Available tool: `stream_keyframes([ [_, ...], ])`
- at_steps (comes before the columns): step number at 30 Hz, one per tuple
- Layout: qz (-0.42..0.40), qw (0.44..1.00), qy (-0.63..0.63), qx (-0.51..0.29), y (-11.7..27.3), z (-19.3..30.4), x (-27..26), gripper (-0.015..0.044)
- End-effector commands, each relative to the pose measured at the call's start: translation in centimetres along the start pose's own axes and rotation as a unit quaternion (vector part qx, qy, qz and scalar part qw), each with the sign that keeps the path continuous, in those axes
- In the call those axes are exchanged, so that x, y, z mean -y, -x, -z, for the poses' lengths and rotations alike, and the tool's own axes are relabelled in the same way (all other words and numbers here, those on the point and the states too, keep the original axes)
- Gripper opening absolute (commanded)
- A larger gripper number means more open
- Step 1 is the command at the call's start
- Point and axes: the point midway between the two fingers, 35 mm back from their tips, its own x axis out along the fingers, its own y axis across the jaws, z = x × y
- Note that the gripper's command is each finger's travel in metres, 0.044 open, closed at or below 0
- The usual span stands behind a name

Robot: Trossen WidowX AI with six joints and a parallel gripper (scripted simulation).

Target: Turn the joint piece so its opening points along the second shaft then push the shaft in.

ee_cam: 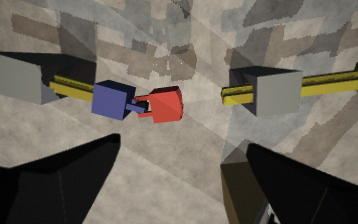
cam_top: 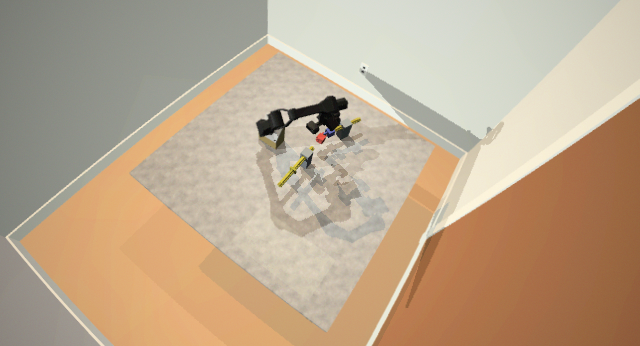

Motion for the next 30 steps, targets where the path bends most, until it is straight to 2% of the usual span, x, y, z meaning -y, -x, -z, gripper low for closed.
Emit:
stream_keyframes([
  [1,-0.019,0.998,-0.064,-0.016,-0.5,-0.3,0.8,0.0440],
  [14,-0.075,0.957,-0.272,-0.065,-1.9,-1.2,3.4,0.0440],
  [30,-0.126,0.851,-0.493,-0.129,-3.6,-1.7,6.2,0.0440],
])
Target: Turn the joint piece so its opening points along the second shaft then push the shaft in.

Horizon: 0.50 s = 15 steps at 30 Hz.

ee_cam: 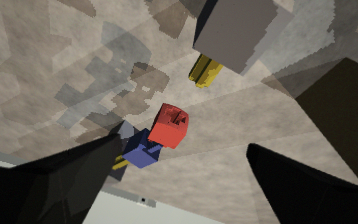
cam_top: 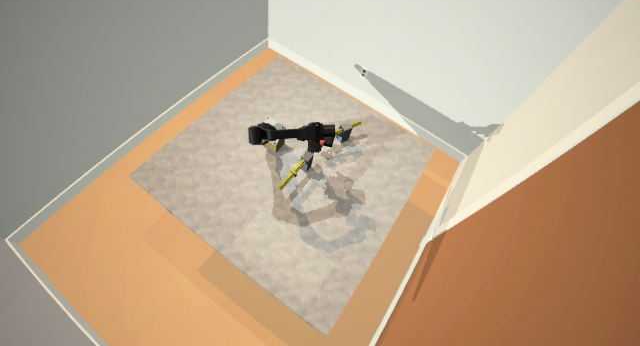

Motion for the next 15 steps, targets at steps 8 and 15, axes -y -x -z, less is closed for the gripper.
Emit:
stream_keyframes([
  [8,-0.028,0.984,-0.171,-0.049,-0.6,-1.8,1.1,0.0440],
  [15,-0.029,0.982,-0.182,-0.052,-0.7,-1.9,1.2,0.0440],
])
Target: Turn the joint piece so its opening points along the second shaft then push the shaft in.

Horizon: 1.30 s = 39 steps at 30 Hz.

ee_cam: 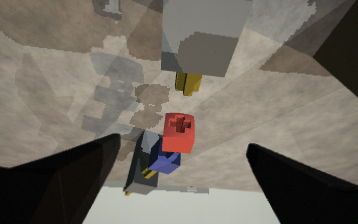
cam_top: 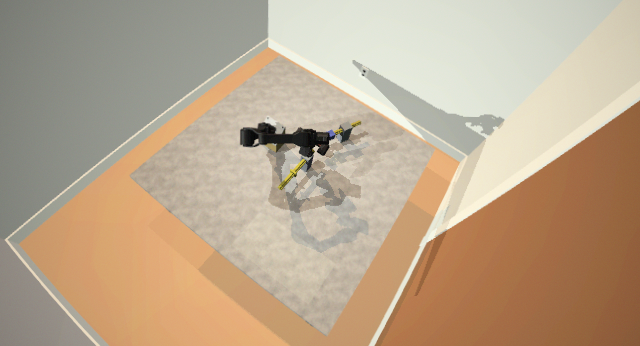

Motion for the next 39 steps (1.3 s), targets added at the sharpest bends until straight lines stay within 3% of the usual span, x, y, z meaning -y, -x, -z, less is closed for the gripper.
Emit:
stream_keyframes([
  [1,0.000,1.000,-0.009,-0.004,-0.1,0.0,0.1,0.0440],
  [5,0.000,1.000,0.001,-0.001,0.1,-0.2,0.0,0.0440],
  [20,0.016,0.972,0.222,0.078,3.2,-6.6,-1.3,0.0440],
  [39,0.103,0.854,0.487,0.151,7.8,-15.2,-1.0,0.0440],
])
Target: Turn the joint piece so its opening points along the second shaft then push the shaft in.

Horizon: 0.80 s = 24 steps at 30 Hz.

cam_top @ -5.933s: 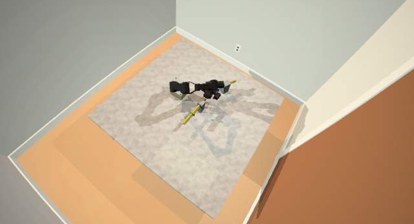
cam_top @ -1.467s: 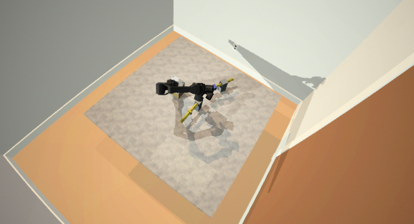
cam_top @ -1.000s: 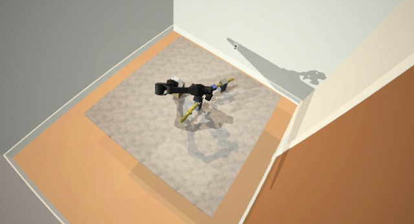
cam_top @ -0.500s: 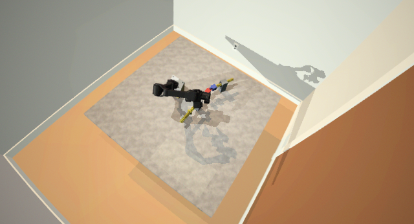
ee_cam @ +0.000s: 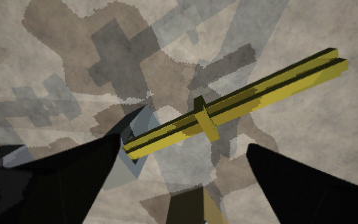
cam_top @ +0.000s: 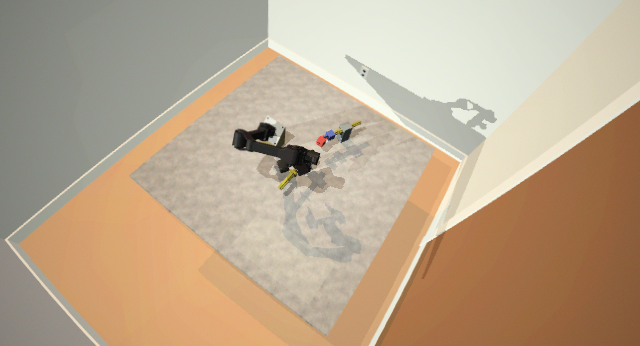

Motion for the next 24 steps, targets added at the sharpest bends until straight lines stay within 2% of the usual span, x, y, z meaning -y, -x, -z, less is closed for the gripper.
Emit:
stream_keyframes([
  [1,0.021,0.998,0.062,0.010,0.5,-1.1,1.8,0.0440],
  [12,0.081,0.971,0.224,0.012,1.7,-3.1,6.7,0.0440],
  [18,0.081,0.971,0.224,0.012,1.7,-3.2,6.8,0.0440],
  [24,0.073,0.987,0.137,0.027,0.8,-3.3,6.8,0.0440],
])
